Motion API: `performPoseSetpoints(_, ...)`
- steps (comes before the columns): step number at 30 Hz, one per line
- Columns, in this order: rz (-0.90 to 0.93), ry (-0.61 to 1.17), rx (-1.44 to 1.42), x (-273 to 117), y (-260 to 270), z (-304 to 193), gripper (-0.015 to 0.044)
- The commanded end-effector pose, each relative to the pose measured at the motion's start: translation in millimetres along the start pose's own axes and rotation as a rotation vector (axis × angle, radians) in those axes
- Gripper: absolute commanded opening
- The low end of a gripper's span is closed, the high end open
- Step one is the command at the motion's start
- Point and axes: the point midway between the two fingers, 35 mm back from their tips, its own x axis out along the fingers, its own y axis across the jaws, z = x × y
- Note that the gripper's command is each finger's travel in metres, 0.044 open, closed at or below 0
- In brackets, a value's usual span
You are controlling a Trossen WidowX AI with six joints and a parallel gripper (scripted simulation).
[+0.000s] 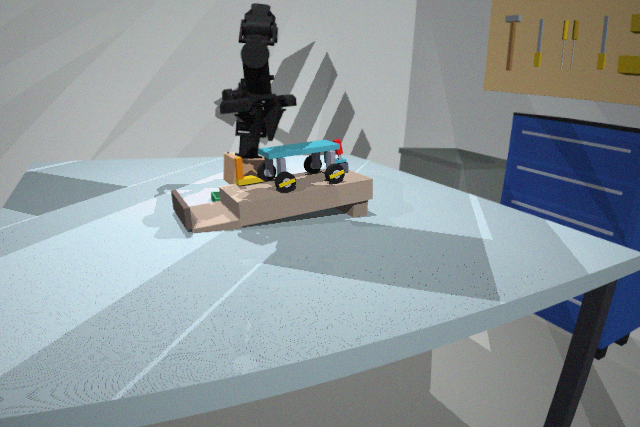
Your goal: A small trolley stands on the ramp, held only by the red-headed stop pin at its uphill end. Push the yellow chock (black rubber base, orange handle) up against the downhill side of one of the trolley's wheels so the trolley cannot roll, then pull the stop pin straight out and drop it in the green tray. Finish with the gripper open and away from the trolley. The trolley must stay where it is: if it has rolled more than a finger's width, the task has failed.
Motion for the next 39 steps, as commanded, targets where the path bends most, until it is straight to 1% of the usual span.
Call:
performPoseSetpoints(1, -0.033, 0.021, -0.213, -3.2, -26.6, -20.9, 0.0190)
performPoseSetpoints(10, -0.121, 0.060, -0.722, -6.0, -97.1, -58.0, 0.0190)
performPoseSetpoints(16, -0.183, 0.098, -1.058, -9.8, -148.3, -72.5, 0.0190)
performPoseSetpoints(18, -0.197, 0.107, -1.131, -10.8, -159.8, -74.6, 0.0190)
performPoseSetpoints(25, -0.199, 0.109, -1.140, -9.9, -161.3, -74.8, 0.0190)
performPoseSetpoints(39, -0.199, 0.109, -1.140, 10.8, -165.5, -74.6, 0.0190)
